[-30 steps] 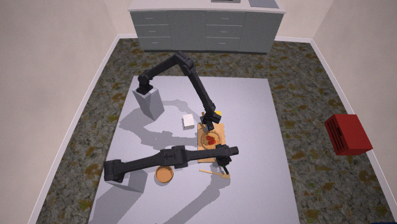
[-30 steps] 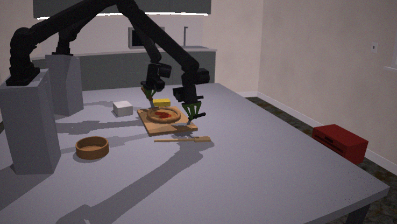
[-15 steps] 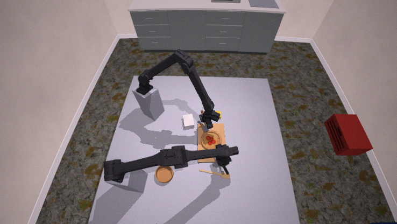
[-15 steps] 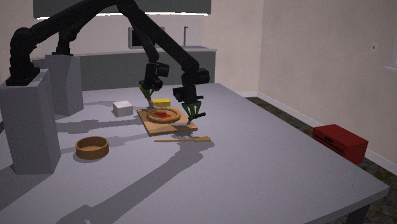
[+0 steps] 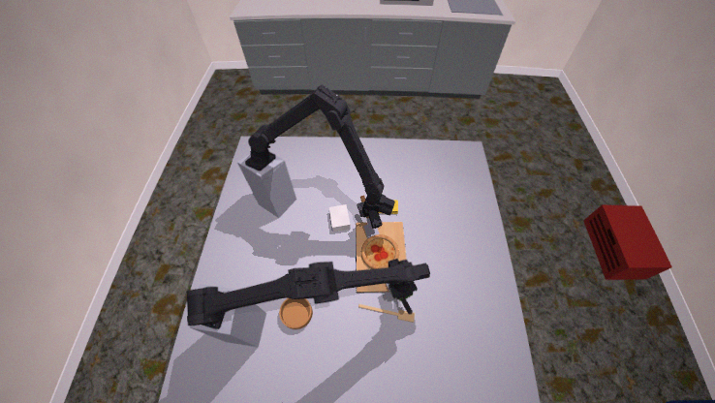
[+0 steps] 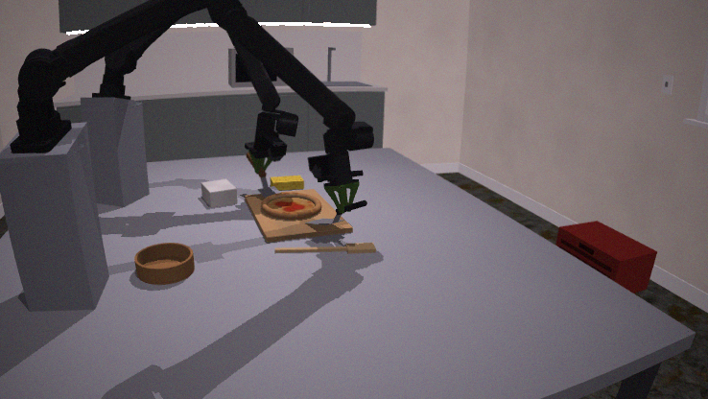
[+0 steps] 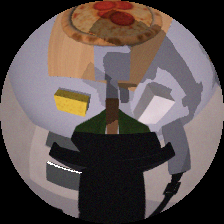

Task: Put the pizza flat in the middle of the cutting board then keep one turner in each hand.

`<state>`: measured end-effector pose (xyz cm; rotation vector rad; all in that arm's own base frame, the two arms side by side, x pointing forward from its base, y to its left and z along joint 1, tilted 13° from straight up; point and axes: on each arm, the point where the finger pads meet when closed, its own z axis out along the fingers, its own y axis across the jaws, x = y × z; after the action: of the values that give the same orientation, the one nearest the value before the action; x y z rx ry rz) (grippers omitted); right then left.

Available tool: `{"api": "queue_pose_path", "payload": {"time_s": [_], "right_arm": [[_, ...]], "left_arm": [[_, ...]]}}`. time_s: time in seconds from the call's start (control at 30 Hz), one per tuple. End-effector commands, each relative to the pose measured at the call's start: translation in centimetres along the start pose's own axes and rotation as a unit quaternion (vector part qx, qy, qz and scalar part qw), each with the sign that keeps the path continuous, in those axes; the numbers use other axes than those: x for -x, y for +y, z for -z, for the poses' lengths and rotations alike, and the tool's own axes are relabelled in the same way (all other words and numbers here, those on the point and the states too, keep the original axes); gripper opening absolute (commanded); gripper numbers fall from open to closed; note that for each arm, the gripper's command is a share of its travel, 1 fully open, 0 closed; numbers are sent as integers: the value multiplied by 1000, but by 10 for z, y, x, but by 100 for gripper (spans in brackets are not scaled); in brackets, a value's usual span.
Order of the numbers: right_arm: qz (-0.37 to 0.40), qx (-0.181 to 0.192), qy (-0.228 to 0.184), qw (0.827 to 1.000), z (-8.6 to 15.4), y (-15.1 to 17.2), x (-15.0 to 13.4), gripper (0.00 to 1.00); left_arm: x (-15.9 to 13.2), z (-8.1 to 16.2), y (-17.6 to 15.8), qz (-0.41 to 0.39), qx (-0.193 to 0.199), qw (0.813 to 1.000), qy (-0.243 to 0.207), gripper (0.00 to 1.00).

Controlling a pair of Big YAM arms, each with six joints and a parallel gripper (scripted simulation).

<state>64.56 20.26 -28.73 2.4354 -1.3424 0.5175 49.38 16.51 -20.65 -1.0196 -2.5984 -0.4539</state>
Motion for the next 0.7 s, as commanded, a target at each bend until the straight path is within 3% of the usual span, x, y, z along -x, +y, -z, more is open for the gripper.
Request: {"api": "queue_pose_path", "payload": {"time_s": [0.0,0.3,0.33,0.67], "right_arm": [[-17,-28,4,999,26,-29,-22,6],[-17,-28,4,999,25,-29,-22,6],[-17,-28,4,999,25,-29,-22,6],[-16,-27,4,999,24,-28,-21,6]], "left_arm": [[-10,20,28,13,21,1000,-14,6],[-12,20,21,6,21,1000,-16,6],[-17,9,17,3,14,1000,-11,6],[-36,11,25,12,19,1000,-15,6]]}}
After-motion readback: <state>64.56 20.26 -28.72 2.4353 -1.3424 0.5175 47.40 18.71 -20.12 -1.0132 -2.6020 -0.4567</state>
